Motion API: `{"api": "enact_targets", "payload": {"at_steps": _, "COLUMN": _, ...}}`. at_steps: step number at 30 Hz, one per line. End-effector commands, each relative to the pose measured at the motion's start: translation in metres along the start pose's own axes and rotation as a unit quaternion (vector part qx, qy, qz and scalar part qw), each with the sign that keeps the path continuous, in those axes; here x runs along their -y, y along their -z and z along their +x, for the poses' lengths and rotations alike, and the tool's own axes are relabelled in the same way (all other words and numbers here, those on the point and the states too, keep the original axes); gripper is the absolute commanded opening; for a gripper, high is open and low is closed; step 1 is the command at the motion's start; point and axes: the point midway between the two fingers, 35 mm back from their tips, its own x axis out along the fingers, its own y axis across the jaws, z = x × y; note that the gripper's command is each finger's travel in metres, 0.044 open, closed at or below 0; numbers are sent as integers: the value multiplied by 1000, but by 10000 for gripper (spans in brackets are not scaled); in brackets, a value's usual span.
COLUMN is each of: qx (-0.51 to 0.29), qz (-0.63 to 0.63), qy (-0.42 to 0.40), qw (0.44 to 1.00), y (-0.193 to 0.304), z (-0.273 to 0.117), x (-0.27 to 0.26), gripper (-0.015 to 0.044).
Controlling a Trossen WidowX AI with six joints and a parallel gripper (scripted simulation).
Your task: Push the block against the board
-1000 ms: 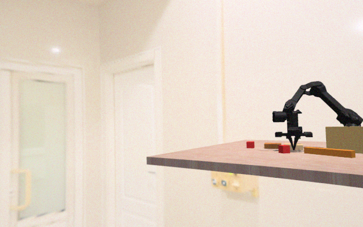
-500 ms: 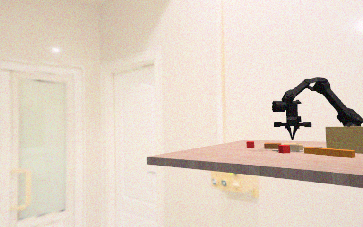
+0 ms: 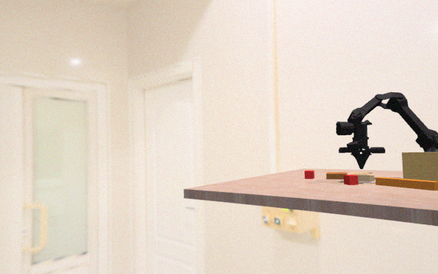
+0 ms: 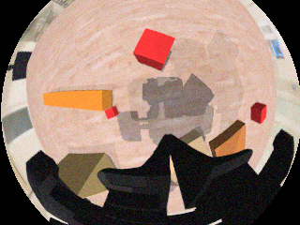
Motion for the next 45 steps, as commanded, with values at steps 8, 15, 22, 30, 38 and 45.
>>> {"api": "enact_targets", "payload": {"at_steps": 8, "qx": -2, "qz": 176, "qy": 0, "qw": 984, "y": 3, "z": 0, "x": 1, "gripper": 0}}
{"api": "enact_targets", "payload": {"at_steps": 15, "qx": -2, "qz": 293, "qy": 0, "qw": 956, "y": 5, "z": 0, "x": 2, "gripper": 0}}
{"api": "enact_targets", "payload": {"at_steps": 22, "qx": -2, "qz": 407, "qy": -1, "qw": 914, "y": 7, "z": -1, "x": 2, "gripper": 0}}
{"api": "enact_targets", "payload": {"at_steps": 30, "qx": -3, "qz": 529, "qy": -1, "qw": 849, "y": 10, "z": -1, "x": 3, "gripper": 0}}
{"api": "enact_targets", "payload": {"at_steps": 38, "qx": -3, "qz": 567, "qy": -1, "qw": 824, "y": 10, "z": 0, "x": 4, "gripper": 0}}
{"api": "enact_targets", "payload": {"at_steps": 45, "qx": -4, "qz": 659, "qy": -1, "qw": 752, "y": 12, "z": 9, "x": 5, "gripper": 0}}
